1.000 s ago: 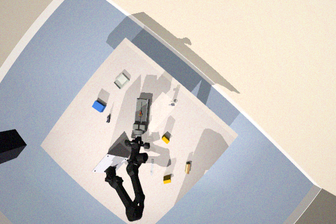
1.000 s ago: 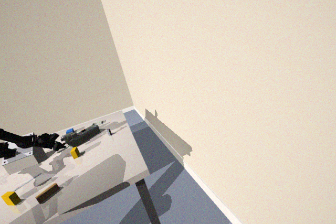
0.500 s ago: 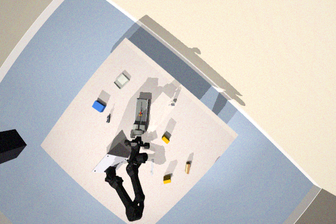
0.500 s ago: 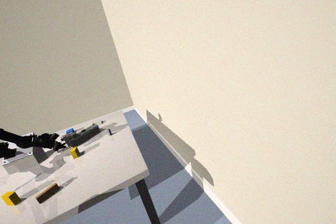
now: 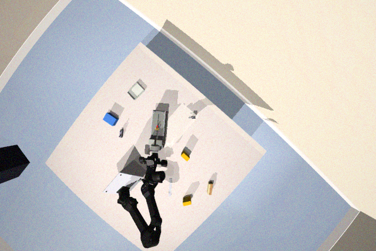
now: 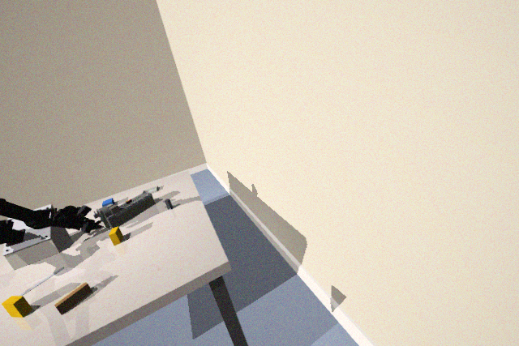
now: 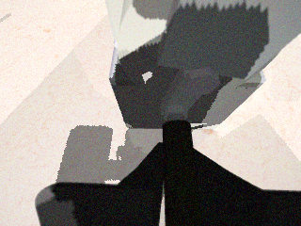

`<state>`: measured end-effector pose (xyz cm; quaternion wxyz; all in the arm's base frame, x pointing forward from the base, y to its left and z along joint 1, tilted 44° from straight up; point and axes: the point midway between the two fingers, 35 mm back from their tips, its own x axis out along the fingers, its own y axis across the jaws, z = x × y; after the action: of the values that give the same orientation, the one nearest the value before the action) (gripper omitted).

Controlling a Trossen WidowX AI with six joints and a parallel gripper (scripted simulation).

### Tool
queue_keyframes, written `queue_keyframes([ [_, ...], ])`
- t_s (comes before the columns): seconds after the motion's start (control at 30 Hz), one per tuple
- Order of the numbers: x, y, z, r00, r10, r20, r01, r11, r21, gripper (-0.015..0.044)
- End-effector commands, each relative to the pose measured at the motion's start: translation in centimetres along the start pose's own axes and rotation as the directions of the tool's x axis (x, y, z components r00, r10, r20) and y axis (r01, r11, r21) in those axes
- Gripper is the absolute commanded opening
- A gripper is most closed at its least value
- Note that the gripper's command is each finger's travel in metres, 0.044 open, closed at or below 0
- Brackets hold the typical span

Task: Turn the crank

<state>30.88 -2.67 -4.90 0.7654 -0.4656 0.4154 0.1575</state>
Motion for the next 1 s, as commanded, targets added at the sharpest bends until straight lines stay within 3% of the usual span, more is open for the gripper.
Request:
queue_keyframes([
  [0.0,-0.16,0.91,0.11,1.0,0.023,0.006,-0.023,1.0,-0.009,0.0],
  [0.97,-0.63,1.65,0.55,1.0,0.024,0.007,-0.024,1.0,-0.009,0.0],
])
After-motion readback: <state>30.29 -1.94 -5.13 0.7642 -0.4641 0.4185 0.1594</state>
